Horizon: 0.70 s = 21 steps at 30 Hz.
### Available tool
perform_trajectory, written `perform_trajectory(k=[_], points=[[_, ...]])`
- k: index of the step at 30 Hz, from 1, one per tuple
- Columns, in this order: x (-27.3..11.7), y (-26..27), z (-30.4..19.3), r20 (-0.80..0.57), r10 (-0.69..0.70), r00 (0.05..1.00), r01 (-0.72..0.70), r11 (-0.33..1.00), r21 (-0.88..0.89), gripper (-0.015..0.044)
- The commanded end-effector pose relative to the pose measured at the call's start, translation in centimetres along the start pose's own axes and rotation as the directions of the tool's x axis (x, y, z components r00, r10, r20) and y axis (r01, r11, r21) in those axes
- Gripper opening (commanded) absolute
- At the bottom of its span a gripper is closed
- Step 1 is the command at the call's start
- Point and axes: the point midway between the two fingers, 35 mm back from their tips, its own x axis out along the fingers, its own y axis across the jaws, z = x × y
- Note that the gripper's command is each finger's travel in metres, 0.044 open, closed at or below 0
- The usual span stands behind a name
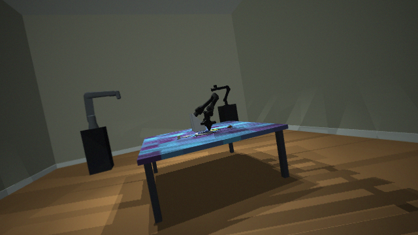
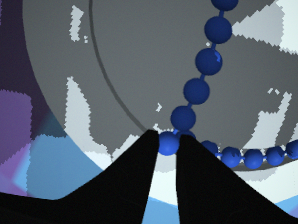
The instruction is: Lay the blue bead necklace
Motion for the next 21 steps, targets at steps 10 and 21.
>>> perform_trajectory(k=[10, 21], points=[[0.08, 0.0, -0.02, -0.001, 0.0, 1.0, 0.0, 1.0, 0.0, 0.0236], [-0.4, -0.07, -0.01, 0.001, -0.005, 1.0, 0.005, 1.0, 0.006, 0.044]])
